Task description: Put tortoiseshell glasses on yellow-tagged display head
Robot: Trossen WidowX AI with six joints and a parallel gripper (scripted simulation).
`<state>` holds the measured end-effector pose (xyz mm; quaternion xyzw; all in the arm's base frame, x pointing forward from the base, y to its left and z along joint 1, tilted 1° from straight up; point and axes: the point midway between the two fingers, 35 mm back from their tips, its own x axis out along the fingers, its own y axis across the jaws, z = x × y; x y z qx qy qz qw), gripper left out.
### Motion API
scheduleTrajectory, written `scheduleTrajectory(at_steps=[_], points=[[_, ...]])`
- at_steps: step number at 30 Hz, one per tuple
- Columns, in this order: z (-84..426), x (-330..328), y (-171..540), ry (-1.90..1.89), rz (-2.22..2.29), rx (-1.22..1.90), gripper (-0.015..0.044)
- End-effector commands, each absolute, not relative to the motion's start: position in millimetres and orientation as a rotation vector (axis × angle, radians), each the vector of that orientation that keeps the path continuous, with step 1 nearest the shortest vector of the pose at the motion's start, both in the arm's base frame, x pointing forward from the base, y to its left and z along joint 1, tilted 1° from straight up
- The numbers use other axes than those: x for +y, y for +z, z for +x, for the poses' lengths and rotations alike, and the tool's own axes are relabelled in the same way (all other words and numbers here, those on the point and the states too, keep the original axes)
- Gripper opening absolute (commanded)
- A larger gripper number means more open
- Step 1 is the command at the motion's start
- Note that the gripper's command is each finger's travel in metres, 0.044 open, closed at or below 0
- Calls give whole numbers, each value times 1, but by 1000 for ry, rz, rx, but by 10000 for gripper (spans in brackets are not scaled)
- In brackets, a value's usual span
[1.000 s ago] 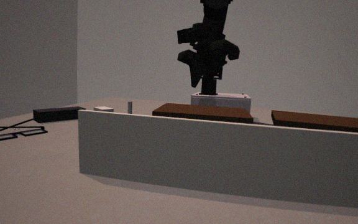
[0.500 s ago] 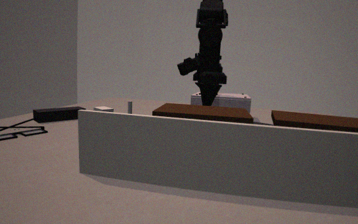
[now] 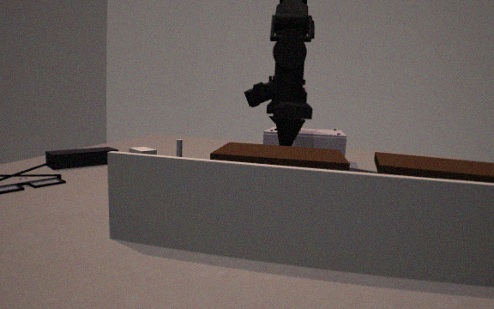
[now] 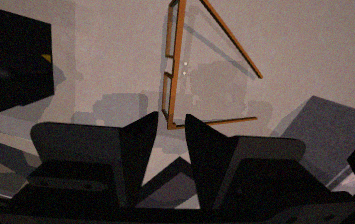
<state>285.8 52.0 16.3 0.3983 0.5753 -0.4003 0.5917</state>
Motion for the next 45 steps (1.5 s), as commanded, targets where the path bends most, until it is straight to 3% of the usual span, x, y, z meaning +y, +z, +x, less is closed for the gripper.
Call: scheduleTrajectory(at_steps=[1, 45], points=[[286, 52, 10, -933, 931, 1341, 120], [288, 49, -39, -939, 930, 1338, 107]])
